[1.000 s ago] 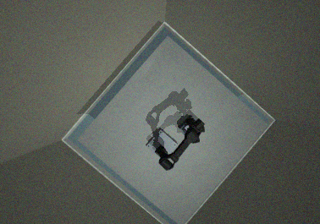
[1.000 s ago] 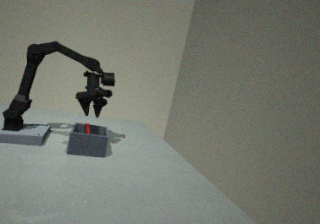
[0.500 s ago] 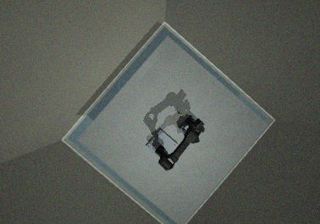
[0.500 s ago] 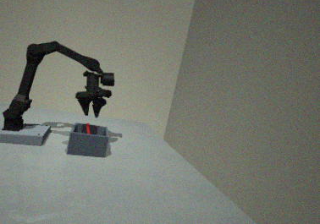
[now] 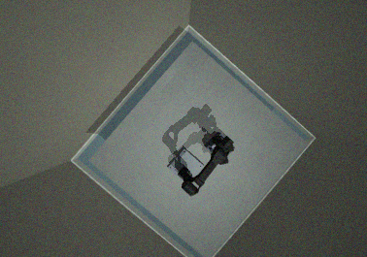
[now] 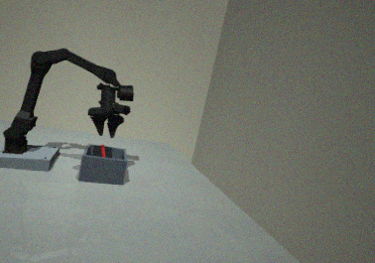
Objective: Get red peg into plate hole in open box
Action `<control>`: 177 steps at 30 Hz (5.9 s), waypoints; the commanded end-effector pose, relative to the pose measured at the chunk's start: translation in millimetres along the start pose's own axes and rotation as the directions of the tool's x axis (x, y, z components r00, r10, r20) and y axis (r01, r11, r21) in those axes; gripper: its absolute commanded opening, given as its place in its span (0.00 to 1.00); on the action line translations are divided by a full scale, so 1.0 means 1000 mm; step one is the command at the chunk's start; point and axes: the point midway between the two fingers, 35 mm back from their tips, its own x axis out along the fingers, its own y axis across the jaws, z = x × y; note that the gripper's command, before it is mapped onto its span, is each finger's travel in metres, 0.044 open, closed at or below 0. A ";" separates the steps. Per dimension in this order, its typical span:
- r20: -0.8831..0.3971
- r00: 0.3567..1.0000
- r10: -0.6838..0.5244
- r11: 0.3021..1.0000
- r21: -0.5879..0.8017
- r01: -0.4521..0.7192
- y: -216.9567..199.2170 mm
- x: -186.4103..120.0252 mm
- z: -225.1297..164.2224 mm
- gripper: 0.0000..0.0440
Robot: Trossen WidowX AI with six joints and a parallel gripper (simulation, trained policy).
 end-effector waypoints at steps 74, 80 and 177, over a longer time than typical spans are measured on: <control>-0.021 1.000 0.013 0.999 -0.050 -0.014 0.002 0.001 -0.014 0.82; -0.022 1.000 0.015 0.999 -0.051 -0.016 0.003 0.001 -0.015 0.81; -0.028 0.999 0.032 0.998 -0.046 -0.033 0.006 0.011 -0.014 0.73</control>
